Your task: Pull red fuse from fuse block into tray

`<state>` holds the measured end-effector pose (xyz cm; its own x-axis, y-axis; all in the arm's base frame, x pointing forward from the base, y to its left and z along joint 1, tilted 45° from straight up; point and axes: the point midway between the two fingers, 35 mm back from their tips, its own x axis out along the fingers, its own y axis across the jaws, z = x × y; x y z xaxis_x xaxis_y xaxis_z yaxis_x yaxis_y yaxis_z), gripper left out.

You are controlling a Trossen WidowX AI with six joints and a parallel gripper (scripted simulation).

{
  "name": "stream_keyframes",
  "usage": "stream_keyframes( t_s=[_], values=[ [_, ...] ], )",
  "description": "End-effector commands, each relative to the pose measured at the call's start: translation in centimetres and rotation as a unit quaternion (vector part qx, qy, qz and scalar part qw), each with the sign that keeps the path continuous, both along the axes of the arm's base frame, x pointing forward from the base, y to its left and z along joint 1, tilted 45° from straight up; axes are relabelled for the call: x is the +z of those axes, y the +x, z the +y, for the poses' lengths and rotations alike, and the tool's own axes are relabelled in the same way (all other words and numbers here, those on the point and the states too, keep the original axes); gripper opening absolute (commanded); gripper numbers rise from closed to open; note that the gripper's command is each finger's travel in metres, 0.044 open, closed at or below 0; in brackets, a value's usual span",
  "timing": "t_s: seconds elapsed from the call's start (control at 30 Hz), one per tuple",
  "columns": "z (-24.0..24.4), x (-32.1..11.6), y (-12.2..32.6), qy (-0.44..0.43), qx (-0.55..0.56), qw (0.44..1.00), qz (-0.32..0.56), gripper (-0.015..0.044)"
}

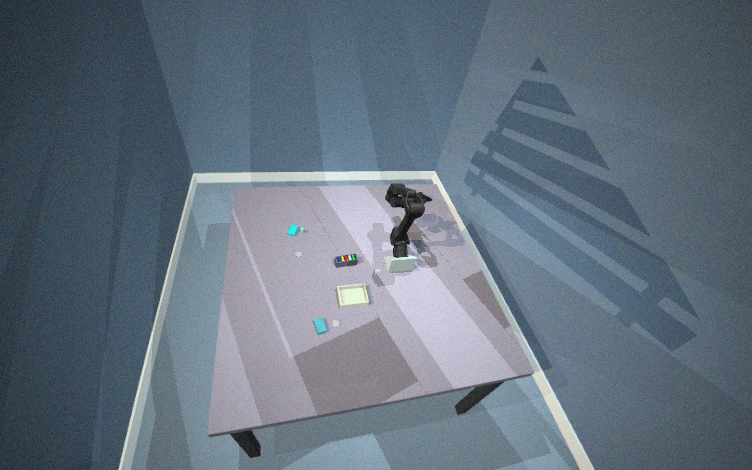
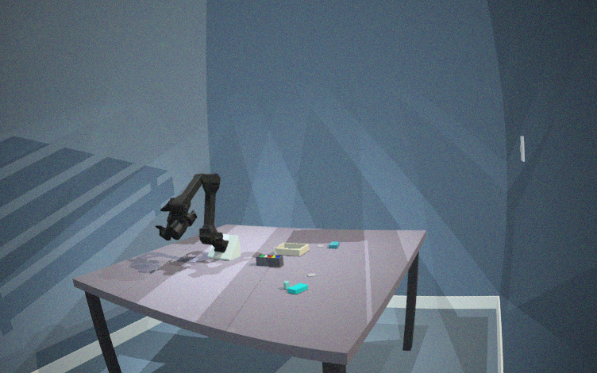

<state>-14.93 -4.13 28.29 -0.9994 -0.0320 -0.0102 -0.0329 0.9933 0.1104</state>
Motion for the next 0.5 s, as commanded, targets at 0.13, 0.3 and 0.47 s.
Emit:
stream_keyframes(
  t_s=[0.13,0.3,0.47],
  values=[
    [-5.0,-0.4,1.5,-0.006,0.096,0.995,-0.037,0.0269],
    [-11.2,-1.5,5.9,-0.001,0.222,0.971,-0.093,0.0137],
    [-15.3,-4.4,12.2,0.038,0.321,0.933,-0.16,0.0067]
  ],
)
